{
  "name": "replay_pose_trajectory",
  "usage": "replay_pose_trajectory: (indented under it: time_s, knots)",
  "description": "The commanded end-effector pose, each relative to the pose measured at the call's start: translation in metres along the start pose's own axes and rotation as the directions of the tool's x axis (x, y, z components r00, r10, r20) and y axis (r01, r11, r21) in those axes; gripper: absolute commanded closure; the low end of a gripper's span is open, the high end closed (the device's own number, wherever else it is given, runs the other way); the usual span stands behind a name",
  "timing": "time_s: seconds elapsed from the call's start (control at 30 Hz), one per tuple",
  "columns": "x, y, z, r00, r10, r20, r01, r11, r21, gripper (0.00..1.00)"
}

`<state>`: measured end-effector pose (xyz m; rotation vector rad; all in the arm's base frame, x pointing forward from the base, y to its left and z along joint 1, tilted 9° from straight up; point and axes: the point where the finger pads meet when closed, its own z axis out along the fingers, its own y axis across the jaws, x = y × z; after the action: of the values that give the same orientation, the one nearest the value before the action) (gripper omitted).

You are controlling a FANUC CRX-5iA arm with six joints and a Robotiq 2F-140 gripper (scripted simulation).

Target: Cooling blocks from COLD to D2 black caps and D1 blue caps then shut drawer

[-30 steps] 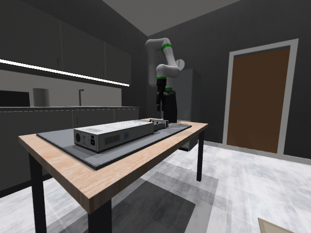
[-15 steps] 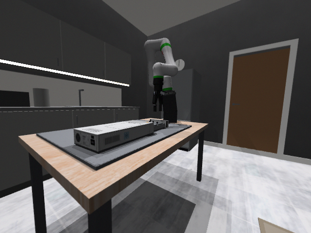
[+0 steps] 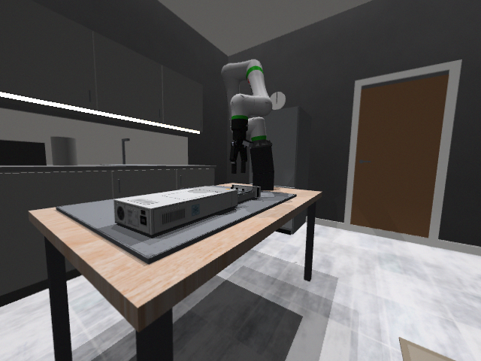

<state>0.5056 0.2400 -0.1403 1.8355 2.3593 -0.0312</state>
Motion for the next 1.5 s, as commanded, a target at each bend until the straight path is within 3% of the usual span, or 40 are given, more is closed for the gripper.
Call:
replay_pose_trajectory:
  time_s: [0.0,1.47]
  knots:
    - [0.0005,0.0052,-0.0004,1.0,0.0,-0.001,0.0,1.0,0.0,0.34]
    - [0.0005,-0.004,-0.0004,1.0,0.0,-0.001,0.0,1.0,0.0,0.34]
